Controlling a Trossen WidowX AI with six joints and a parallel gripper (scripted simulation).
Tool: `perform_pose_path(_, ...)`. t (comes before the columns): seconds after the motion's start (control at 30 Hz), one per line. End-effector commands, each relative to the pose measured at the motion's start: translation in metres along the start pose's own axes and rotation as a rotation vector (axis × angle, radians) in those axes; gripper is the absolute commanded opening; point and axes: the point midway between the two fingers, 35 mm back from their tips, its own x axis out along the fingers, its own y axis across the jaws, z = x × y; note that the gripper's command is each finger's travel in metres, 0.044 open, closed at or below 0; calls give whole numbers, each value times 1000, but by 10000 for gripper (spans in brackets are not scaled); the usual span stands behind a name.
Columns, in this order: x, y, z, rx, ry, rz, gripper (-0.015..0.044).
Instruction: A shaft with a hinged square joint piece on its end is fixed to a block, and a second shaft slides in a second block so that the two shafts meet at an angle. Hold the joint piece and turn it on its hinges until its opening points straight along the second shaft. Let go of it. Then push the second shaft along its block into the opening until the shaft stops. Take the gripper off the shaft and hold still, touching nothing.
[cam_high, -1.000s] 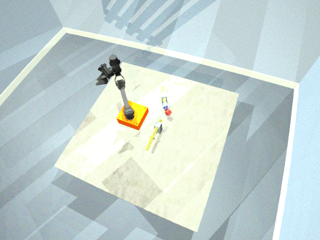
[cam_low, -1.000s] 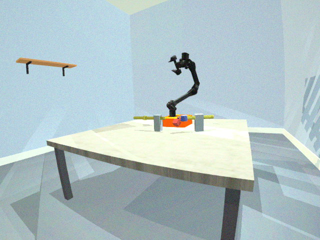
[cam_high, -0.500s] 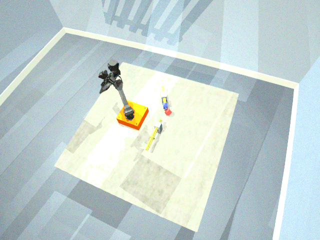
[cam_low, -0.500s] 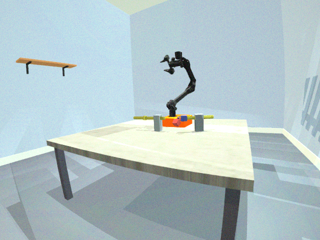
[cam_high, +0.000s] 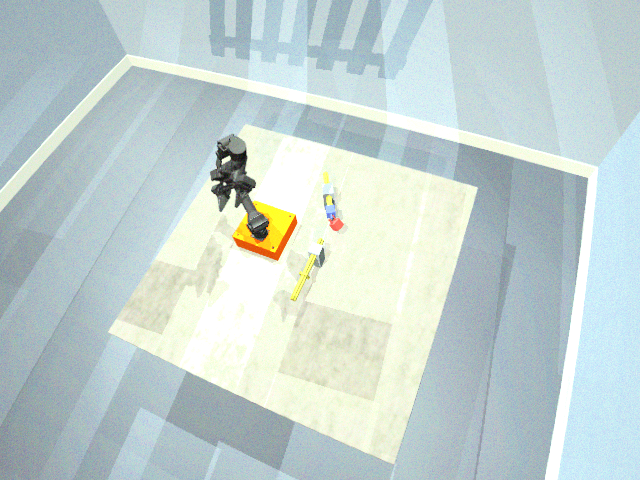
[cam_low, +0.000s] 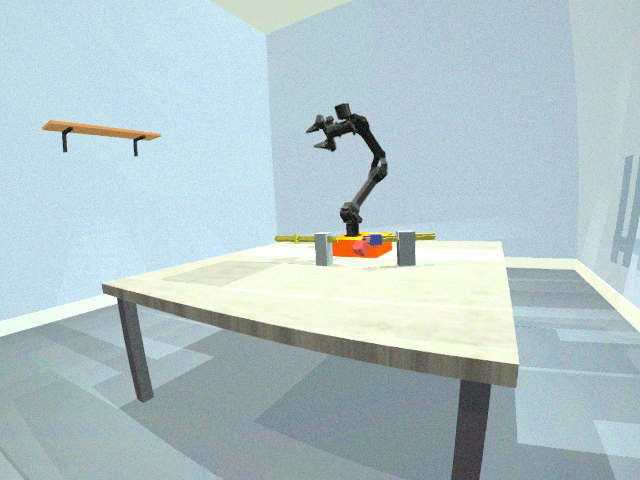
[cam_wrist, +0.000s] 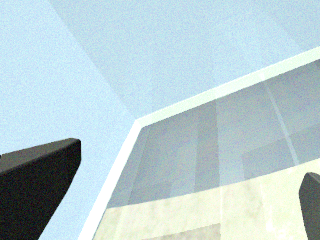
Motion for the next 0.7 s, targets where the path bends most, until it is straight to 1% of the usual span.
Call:
perform_pose_path(0.0, 21, 24, -31, -104, 119, 26, 440)
perform_pose_path(0.33, 46, 71, -103, -332, 359, 107, 440)
perform_pose_path(0.67, 50, 106, -183, -552, 582, 196, 440)
